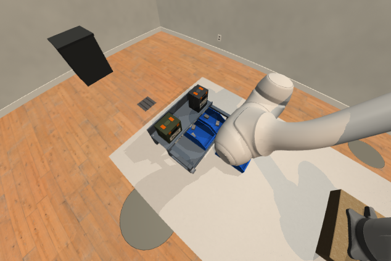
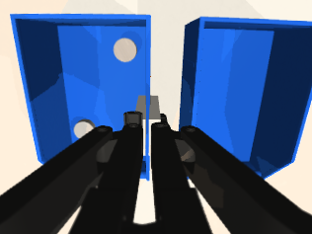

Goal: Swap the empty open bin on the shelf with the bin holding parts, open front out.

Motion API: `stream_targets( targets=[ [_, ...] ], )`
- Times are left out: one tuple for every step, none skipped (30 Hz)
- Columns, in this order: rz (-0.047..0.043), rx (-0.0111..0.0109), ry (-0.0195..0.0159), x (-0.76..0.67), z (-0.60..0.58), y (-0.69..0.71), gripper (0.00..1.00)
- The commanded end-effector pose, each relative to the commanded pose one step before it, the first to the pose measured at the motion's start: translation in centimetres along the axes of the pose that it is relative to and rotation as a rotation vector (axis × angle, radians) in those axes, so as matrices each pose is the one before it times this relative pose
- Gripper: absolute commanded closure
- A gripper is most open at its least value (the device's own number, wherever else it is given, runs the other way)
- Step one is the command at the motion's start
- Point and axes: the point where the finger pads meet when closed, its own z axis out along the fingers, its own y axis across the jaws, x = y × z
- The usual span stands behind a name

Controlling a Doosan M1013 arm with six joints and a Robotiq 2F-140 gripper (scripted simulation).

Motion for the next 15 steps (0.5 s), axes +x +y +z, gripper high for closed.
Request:
stream_targets(
  targets=[
    [-0.00003,0.00016,0.00001,-0.005,-0.005,-0.004,0.90],
    [0.00000,0.00000,0.00000,0.000,0.000,0.000,0.90],
    [0.00000,0.00000,0.00000,0.000,0.000,0.000,0.90],
    [0.00000,0.00000,0.00000,0.000,0.000,0.000,0.90],
    [0.00000,0.00000,0.00000,0.000,0.000,0.000,0.90],
    [0.00000,0.00000,0.00000,0.000,0.000,0.000,0.90],
    [0.00000,0.00000,0.00000,0.000,-0.004,0.000,0.90],
    [0.00000,0.00000,0.00000,0.000,-0.026,0.000,0.90],
    [0.00000,0.00000,0.00000,0.000,-0.062,0.000,0.90],
    [0.00000,0.00000,0.00000,0.000,0.000,0.000,0.90],
    [0.00000,0.00000,0.00000,0.000,0.000,0.000,0.90],
    [0.00000,0.00000,0.00000,0.000,-0.107,0.000,0.90],
    [0.00000,0.00000,0.00000,-0.001,-0.155,0.000,0.90],
    [0.00000,0.00000,0.00000,0.000,-0.202,0.000,0.90],
    [0.00000,0.00000,0.00000,0.000,-0.243,0.000,0.90]
  ],
)
